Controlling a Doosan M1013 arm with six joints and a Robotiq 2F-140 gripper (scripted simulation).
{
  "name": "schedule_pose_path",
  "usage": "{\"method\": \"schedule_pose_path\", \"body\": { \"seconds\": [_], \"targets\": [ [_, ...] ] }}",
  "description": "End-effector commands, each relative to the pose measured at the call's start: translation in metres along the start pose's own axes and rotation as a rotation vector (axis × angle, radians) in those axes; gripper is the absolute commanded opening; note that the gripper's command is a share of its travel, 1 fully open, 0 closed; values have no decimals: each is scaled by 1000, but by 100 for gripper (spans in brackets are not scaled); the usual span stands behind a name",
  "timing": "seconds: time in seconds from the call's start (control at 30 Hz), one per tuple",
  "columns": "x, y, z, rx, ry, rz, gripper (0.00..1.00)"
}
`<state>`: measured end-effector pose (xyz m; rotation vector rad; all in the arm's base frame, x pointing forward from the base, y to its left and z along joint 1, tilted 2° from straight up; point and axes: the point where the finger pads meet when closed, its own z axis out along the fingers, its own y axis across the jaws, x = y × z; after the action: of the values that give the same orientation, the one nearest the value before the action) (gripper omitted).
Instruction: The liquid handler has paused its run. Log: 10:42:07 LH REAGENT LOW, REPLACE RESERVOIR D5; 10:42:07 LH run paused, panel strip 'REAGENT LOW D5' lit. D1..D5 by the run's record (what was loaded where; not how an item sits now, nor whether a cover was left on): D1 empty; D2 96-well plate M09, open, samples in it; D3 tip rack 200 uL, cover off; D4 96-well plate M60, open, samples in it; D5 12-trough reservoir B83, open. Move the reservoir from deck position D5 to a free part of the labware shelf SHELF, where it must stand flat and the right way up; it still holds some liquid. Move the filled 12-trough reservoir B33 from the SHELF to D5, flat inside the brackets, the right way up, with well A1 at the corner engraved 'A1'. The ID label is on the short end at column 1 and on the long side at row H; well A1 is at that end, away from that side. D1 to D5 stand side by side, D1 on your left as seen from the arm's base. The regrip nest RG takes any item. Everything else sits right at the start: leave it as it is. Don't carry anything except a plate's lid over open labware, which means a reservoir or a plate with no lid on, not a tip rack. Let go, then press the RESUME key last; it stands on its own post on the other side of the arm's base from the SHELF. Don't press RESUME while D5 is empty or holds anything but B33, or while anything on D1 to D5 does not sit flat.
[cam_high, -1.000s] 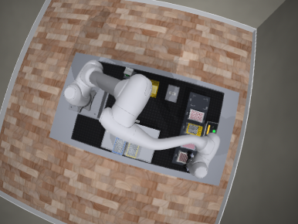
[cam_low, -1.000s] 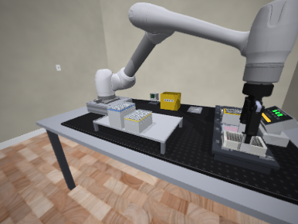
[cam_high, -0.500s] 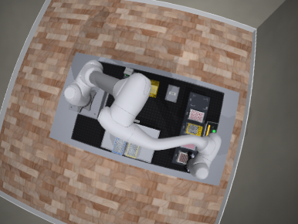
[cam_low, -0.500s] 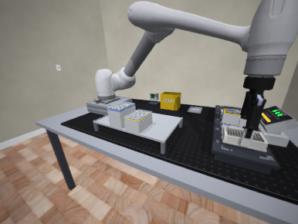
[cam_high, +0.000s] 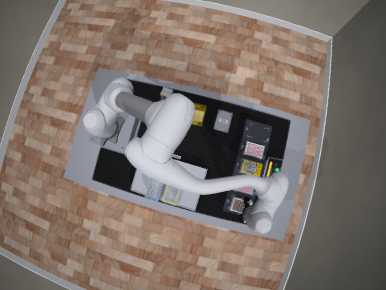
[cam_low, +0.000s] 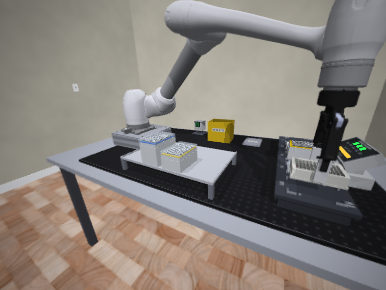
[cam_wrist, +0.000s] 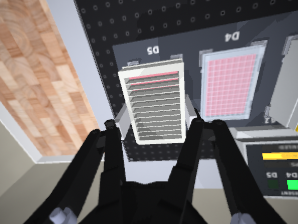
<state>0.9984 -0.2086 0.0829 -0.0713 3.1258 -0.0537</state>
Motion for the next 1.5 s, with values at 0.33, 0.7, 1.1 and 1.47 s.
{"method": "schedule_pose_path", "body": {
  "seconds": [0.33, 0.7, 1.1, 1.47],
  "targets": [
    [-3, 0, -28, -4, -9, 4, 0],
    [-3, 0, -44, -4, -9, 4, 0],
    [-2, 0, -63, -4, -9, 4, 0],
    [-2, 0, -78, -4, -9, 4, 0]
  ]
}}
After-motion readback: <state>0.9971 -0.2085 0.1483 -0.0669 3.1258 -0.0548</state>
